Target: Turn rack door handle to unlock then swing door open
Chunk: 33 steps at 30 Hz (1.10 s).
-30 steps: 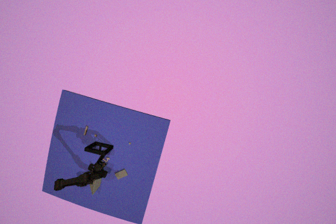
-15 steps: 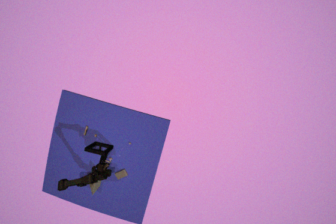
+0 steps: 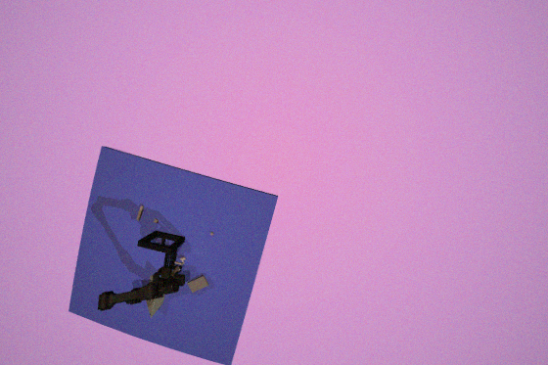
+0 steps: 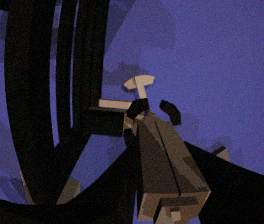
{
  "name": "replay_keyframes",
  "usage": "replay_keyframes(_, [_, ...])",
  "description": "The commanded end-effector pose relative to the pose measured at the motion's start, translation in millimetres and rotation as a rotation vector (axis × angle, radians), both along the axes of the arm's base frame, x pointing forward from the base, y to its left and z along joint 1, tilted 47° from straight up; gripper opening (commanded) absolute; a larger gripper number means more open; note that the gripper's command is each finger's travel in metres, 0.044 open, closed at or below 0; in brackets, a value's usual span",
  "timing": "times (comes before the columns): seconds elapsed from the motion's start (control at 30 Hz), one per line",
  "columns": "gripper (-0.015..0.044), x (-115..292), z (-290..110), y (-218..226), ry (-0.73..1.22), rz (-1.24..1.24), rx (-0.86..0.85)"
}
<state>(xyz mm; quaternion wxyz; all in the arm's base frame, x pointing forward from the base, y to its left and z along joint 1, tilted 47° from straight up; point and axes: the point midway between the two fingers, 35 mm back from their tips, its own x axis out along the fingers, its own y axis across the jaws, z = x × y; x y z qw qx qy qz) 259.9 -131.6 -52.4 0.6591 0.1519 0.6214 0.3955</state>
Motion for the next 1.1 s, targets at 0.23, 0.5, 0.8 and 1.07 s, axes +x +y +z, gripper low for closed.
replay_keyframes(0.23, [0.0102,0.9,-0.4,-1.0,-0.01,0.013,-0.001])
replay_keyframes(0.5, [0.0295,0.9,-0.4,-1.0,-0.01,0.013,-0.001])
replay_keyframes(0.8, [0.0295,2.5,5.9,-8.3,-0.009,0.013,-0.001])
replay_keyframes(1.07, [0.0295,3.9,12.8,-15.9,-0.009,0.012,-0.002])
